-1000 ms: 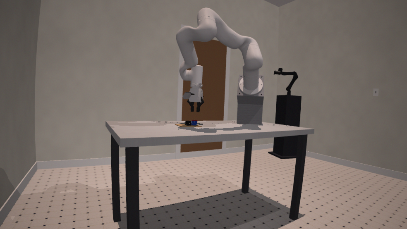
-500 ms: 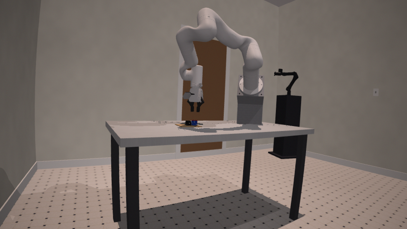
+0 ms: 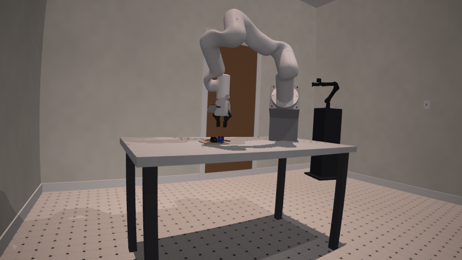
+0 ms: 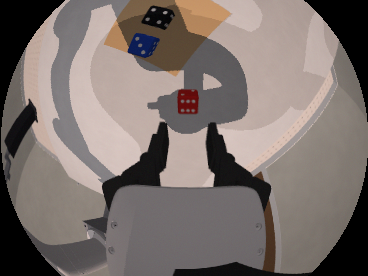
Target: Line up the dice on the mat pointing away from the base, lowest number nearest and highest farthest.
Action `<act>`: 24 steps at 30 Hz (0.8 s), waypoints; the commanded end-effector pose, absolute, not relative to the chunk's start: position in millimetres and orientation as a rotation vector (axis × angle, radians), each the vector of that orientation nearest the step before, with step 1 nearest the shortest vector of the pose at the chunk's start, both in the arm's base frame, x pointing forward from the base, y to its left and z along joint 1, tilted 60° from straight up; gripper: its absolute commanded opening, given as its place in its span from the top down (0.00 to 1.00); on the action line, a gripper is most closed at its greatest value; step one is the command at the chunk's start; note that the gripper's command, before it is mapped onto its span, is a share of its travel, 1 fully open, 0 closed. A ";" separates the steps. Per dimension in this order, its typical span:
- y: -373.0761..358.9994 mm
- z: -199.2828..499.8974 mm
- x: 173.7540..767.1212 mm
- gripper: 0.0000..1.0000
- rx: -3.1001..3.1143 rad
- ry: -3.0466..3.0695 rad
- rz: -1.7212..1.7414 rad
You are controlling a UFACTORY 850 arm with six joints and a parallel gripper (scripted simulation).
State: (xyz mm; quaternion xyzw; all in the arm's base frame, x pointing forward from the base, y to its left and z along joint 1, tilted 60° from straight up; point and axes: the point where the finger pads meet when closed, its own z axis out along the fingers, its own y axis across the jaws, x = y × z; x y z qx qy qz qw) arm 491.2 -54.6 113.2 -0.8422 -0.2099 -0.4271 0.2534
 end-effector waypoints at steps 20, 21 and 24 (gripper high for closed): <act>-43.1 103.2 503.4 0.53 -2.289 -0.570 -1.162; -42.1 102.4 504.4 0.53 -2.289 -0.570 -1.162; -40.2 100.8 506.3 0.53 -2.289 -0.570 -1.162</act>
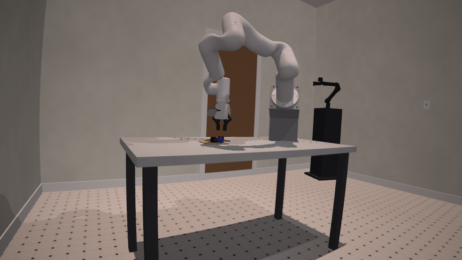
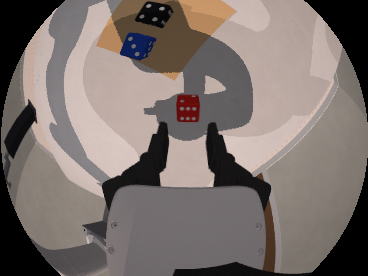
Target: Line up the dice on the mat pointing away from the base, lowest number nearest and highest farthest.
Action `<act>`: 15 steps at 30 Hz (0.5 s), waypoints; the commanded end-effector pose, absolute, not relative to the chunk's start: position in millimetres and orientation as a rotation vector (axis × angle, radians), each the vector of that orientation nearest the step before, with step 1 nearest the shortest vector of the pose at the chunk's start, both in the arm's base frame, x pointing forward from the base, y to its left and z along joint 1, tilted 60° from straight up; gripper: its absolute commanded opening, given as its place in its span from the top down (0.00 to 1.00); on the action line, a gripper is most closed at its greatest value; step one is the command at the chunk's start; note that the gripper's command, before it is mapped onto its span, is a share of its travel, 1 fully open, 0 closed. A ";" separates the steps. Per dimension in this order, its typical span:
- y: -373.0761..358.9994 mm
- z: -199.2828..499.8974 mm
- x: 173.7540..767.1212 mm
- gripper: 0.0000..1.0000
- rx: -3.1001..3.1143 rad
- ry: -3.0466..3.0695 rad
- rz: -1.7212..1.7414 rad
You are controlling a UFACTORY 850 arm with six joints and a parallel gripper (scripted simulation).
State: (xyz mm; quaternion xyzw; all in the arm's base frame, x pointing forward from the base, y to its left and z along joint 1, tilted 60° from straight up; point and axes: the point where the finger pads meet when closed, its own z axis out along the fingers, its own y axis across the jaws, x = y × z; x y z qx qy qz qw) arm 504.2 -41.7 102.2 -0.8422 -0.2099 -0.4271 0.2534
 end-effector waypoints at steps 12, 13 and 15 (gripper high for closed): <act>-30.1 92.2 516.6 0.53 -2.289 -0.570 -1.162; -29.3 91.6 517.3 0.53 -2.289 -0.570 -1.162; -28.0 90.4 518.7 0.53 -2.289 -0.570 -1.162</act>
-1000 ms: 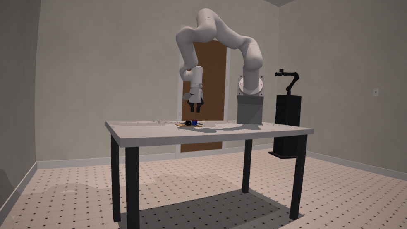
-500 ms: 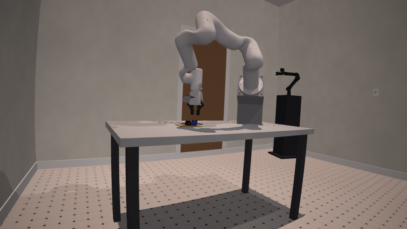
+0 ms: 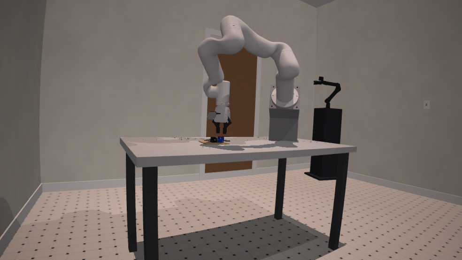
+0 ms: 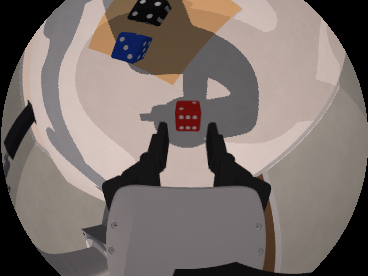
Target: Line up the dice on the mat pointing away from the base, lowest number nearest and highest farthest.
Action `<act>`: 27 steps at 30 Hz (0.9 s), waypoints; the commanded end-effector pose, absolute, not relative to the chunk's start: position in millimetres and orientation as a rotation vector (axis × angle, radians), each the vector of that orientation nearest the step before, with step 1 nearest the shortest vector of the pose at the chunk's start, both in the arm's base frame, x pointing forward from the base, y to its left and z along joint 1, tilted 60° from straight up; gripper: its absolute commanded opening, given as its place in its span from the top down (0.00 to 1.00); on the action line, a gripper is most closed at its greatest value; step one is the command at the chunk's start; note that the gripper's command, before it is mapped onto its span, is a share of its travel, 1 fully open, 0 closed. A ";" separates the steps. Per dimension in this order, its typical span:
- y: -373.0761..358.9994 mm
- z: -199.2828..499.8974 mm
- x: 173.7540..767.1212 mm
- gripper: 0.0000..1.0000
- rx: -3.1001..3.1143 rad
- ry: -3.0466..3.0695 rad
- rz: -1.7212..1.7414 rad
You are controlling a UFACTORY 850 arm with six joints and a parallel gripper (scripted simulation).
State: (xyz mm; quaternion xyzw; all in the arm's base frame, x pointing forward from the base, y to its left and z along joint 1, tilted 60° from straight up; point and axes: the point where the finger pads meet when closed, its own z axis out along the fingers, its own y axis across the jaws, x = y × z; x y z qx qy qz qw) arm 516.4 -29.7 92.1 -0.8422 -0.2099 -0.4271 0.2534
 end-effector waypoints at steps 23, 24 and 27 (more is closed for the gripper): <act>-23.9 86.9 522.8 0.53 -2.289 -0.570 -1.162; -23.9 86.9 522.8 0.53 -2.289 -0.570 -1.162; -23.9 86.9 522.8 0.53 -2.289 -0.570 -1.162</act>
